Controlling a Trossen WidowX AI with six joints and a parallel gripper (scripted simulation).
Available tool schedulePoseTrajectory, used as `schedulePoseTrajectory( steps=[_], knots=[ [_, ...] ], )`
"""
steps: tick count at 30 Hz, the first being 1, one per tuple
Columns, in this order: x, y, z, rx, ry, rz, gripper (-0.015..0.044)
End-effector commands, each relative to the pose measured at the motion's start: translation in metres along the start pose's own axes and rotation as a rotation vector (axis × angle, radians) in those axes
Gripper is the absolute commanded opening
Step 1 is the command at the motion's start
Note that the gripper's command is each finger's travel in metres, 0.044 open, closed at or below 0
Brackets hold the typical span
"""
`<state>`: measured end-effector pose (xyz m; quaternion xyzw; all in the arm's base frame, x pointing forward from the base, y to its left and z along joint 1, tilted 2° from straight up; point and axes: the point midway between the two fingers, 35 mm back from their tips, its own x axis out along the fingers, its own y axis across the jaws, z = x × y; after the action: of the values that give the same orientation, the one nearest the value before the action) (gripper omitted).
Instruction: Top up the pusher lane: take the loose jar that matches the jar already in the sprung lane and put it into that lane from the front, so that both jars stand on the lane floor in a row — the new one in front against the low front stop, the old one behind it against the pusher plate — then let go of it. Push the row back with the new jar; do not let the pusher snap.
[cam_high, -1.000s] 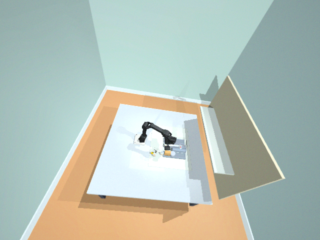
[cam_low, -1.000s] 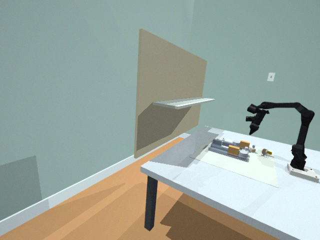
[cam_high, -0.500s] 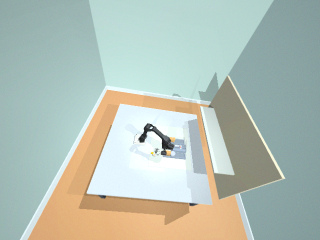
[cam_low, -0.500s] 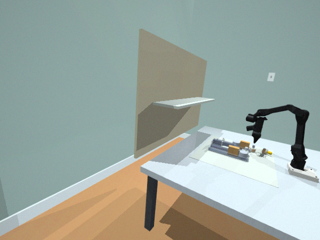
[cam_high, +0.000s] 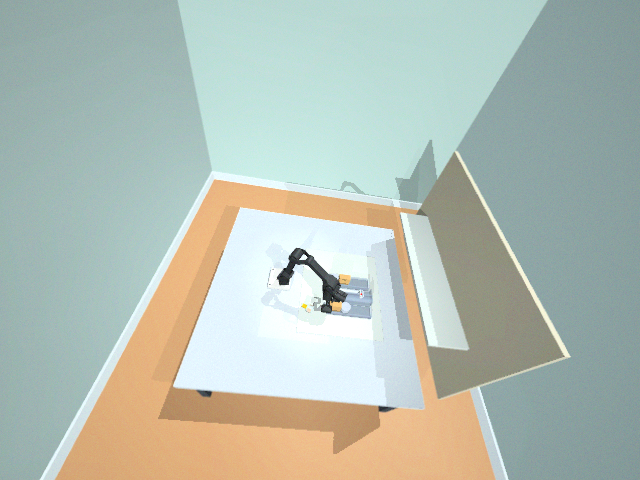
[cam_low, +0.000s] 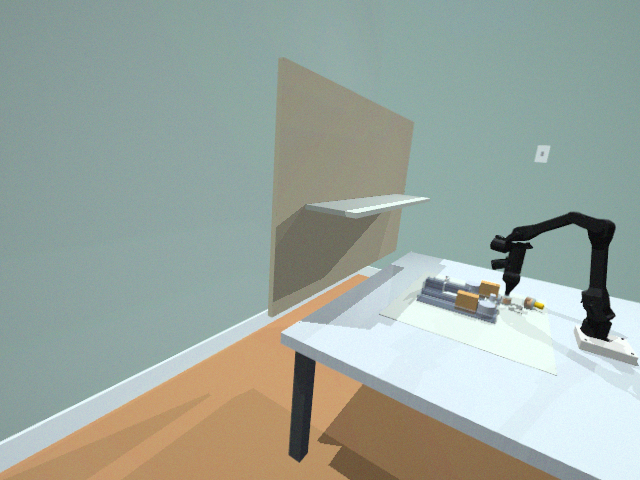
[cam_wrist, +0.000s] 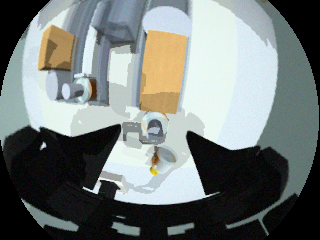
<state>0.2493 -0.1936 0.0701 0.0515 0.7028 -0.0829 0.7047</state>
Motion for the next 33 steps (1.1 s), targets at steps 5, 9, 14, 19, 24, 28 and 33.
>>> schedulePoseTrajectory(
  steps=[5,9,14,19,24,28,33],
  knots=[
    [0.012,-0.001,-0.001,-0.004,0.005,-0.003,0.044],
    [0.018,-0.001,-0.001,-0.004,0.005,-0.003,0.044],
    [0.026,-0.001,-0.001,-0.004,0.005,-0.003,0.044],
    [0.032,0.0,-0.001,-0.004,0.005,-0.003,0.044],
    [0.032,0.0,-0.001,-0.004,0.005,-0.003,0.0309],
    [0.032,0.0,-0.001,-0.004,0.005,-0.003,0.0204],
    [0.032,0.0,-0.001,-0.004,0.005,-0.003,0.0151]
  ],
)
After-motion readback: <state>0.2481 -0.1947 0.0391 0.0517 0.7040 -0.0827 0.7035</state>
